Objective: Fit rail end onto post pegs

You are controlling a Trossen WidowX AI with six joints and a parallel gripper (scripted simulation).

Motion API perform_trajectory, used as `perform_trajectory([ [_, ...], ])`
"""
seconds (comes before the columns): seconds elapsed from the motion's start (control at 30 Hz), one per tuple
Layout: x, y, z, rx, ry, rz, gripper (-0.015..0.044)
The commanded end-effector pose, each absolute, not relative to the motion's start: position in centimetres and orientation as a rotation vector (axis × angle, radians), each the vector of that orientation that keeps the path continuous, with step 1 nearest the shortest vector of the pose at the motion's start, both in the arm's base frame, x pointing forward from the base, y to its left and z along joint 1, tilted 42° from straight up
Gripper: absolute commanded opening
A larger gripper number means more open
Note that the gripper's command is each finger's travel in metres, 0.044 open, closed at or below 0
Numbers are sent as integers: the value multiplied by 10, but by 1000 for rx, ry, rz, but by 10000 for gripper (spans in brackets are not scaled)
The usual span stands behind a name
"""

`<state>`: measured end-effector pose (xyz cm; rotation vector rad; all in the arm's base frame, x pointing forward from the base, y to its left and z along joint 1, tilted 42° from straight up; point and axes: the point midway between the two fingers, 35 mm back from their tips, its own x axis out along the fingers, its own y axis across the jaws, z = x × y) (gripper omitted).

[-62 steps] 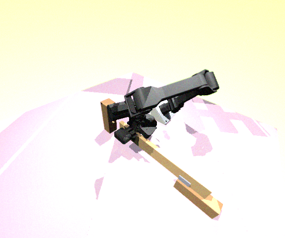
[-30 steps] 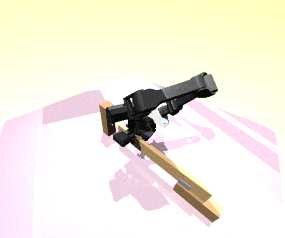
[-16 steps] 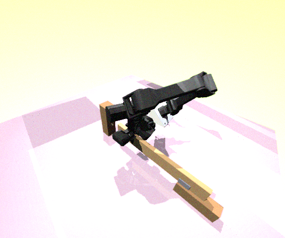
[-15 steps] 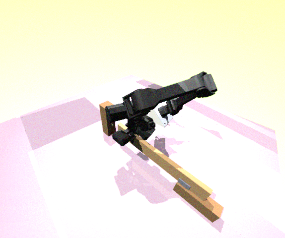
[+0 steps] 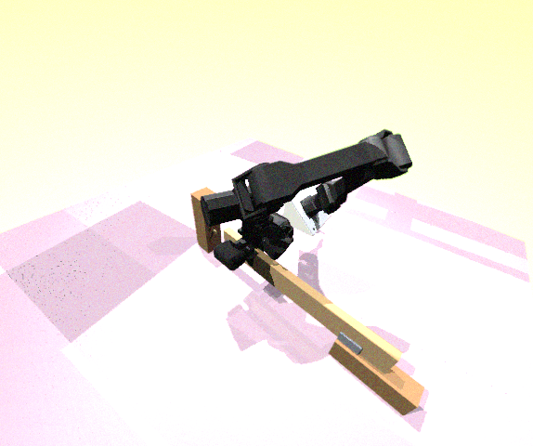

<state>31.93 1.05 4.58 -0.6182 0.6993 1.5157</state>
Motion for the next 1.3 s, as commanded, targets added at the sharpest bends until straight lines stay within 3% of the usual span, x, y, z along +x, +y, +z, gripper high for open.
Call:
perform_trajectory([
  [0.0,320,6,45,-620,699,1505,0],
  [1.27,317,-2,38,-620,700,1505,0],
])
